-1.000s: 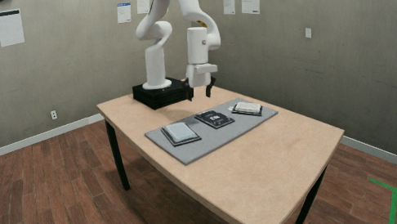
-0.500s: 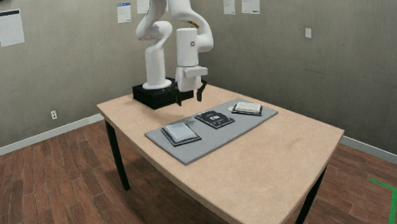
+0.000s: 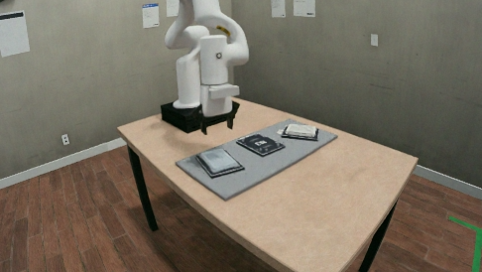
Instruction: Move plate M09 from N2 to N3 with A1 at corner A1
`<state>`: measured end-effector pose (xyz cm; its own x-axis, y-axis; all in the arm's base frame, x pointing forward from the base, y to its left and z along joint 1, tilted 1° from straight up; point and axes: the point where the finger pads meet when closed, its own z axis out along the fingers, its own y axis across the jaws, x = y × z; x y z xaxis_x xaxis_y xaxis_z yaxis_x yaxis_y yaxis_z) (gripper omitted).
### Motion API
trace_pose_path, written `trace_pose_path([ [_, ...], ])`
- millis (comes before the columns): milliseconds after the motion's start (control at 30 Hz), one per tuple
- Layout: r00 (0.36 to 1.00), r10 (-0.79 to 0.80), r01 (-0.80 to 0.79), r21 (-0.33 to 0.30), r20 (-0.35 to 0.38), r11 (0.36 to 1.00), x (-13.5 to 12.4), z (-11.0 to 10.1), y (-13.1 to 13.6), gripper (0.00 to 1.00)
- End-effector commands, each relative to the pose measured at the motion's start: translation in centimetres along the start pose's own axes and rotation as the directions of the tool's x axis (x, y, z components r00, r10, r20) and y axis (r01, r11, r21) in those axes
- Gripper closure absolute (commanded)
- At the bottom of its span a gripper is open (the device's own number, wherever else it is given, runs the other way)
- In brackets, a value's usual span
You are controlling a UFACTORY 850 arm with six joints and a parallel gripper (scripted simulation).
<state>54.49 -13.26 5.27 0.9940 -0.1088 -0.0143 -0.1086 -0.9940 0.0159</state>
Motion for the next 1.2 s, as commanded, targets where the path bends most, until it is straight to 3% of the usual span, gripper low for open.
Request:
trace_pose_path([
  [0, 1.000, -0.001, 0.001, 0.001, -0.001, 1.000, 0.4, -0.1, 0.6, 0.00],
  [433, 1.000, -0.001, 0.001, 0.001, -0.001, 1.000, 0.4, -0.1, 0.6, 0.00],
  [1167, 1.000, -0.001, 0.001, 0.001, -0.001, 1.000, 0.4, 3.3, 0.6, 0.00],
])
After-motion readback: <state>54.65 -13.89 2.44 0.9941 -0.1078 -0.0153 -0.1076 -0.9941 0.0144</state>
